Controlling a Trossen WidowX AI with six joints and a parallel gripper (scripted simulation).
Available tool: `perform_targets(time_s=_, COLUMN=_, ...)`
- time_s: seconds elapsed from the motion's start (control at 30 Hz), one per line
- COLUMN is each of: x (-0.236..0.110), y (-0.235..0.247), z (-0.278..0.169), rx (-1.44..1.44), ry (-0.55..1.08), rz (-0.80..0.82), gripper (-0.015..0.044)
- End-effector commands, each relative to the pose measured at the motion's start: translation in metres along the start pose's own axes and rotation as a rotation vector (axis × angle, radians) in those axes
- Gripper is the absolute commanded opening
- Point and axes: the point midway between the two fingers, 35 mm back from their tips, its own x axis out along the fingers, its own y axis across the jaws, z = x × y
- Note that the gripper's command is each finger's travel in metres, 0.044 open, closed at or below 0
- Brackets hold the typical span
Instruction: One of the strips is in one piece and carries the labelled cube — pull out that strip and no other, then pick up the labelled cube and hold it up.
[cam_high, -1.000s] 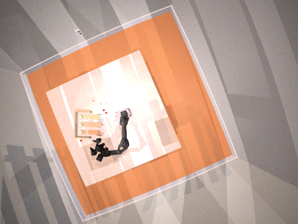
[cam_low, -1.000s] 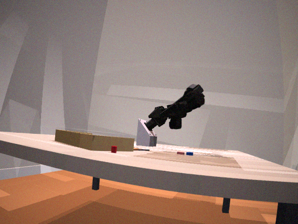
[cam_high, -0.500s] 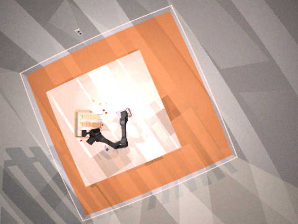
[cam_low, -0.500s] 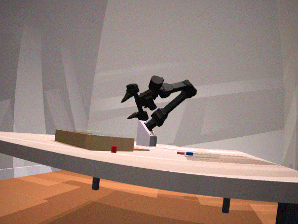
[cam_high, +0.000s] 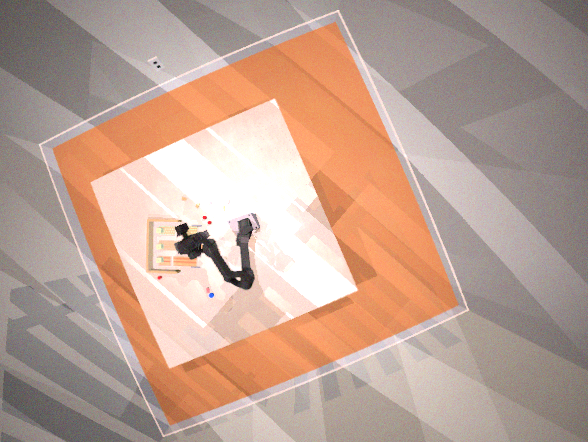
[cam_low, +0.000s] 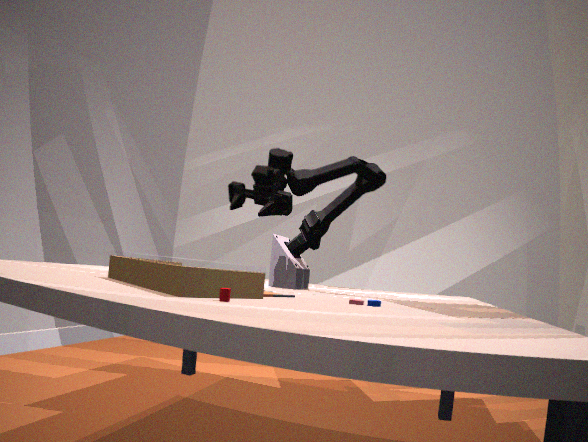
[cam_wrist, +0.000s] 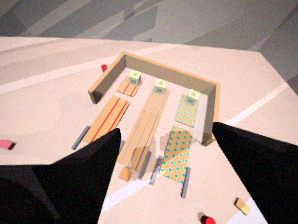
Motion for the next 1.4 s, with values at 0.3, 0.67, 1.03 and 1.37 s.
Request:
perform_targets(time_s=0.3, x=-0.013, y=0.000, z=-0.010, rx=0.162, ry=-0.025, rz=0.056, gripper=0.0400)
perform_targets(time_s=0.67, x=0.012, y=-0.002, z=-0.009, rx=0.230, ry=0.119, rz=0.053, gripper=0.0269)
perform_targets(time_s=1.03, x=0.080, y=0.018, z=-0.030, rx=0.389, ry=0.624, rz=0.012, gripper=0.0000)
perform_targets(time_s=1.37, x=0.103, y=0.047, z=-0.050, rx=0.445, ry=0.944, rz=-0.031, gripper=0.0000)
